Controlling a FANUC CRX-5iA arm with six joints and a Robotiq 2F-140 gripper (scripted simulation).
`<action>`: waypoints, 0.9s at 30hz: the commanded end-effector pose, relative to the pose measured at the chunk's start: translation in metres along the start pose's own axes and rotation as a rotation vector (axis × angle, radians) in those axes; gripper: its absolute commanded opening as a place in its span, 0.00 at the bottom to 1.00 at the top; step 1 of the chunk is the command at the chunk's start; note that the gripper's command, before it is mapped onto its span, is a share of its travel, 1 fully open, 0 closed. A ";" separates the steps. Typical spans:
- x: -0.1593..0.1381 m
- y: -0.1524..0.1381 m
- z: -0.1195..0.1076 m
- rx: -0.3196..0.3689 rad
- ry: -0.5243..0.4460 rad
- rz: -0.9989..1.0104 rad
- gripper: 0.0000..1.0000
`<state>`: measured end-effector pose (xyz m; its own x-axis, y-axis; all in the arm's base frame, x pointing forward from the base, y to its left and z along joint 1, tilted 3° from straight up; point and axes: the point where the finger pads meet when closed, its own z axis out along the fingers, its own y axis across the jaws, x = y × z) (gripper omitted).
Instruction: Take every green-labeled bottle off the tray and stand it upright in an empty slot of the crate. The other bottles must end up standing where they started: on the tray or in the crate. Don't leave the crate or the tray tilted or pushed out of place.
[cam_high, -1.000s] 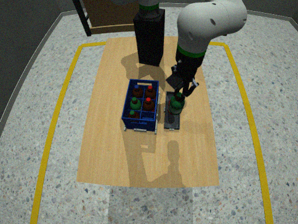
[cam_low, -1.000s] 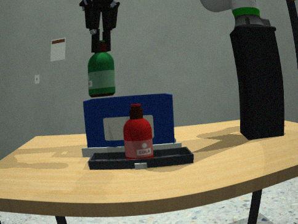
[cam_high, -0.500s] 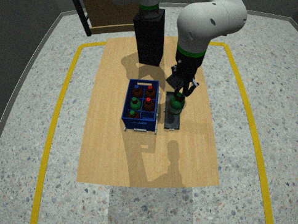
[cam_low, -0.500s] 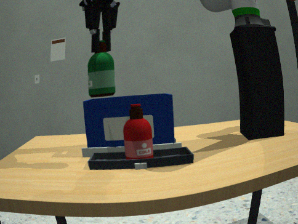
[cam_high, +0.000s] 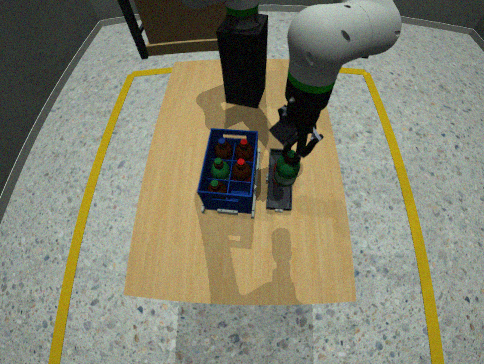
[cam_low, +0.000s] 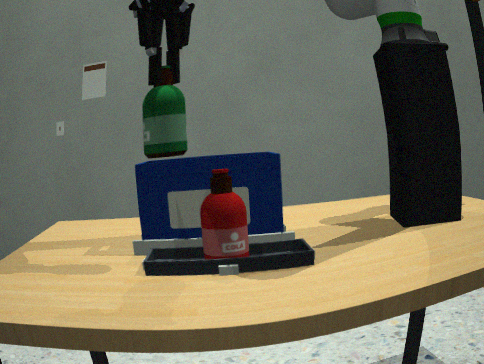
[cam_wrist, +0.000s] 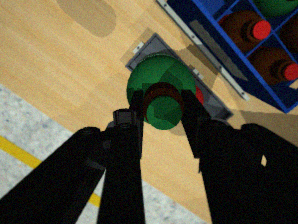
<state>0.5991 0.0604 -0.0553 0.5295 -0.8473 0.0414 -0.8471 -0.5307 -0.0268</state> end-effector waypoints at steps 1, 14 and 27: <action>0.000 -0.001 -0.001 0.002 0.001 0.000 0.10; 0.002 0.000 -0.001 0.002 0.001 0.000 0.10; 0.009 0.005 -0.001 0.002 0.001 0.000 0.10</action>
<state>0.5985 0.0521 -0.0551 0.5295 -0.8473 0.0413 -0.8471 -0.5307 -0.0268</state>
